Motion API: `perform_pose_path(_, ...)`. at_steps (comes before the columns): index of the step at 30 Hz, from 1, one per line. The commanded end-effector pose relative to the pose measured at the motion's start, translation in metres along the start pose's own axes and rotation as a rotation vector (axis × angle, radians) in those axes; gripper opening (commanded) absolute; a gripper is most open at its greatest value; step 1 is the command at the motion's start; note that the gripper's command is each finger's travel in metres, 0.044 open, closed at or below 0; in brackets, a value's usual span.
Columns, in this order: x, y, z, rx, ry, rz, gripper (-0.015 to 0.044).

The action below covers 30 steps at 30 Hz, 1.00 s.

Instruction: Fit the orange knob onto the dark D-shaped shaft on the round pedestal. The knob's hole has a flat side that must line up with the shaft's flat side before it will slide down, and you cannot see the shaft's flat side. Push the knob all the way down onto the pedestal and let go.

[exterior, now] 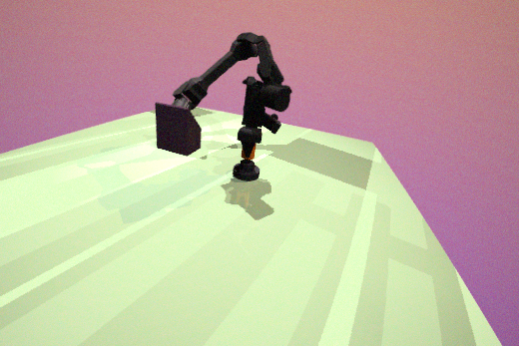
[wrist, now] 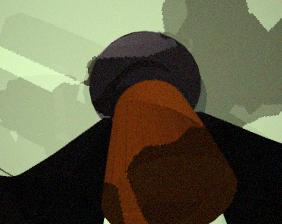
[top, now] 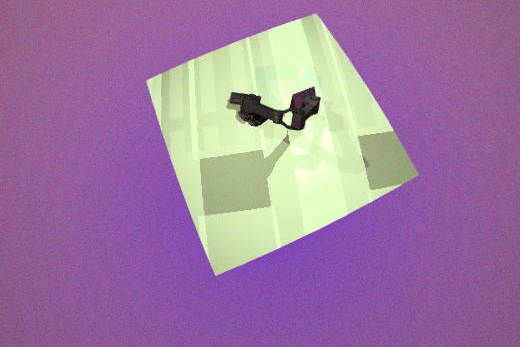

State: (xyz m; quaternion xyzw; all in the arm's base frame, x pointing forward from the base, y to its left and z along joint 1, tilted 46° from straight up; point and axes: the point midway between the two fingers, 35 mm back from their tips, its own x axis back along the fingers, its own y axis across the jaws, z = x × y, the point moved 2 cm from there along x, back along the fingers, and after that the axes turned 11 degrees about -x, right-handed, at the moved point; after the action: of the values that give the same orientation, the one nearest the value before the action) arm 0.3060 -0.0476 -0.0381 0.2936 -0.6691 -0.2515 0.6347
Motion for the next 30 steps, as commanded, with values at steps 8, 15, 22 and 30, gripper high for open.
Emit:
perform_pose_path(8,0.0040,0.0001,-0.0029,0.126,-0.004,-0.003,0.0000)
perform_pose_path(15,0.0023,-0.0006,-0.0051,0.210,-0.004,-0.002,0.0000)
perform_pose_path(22,0.0023,0.0001,-0.0038,0.210,-0.004,-0.002,0.0000)
perform_pose_path(30,0.0016,0.0011,-0.0011,0.210,-0.004,-0.003,0.0000)
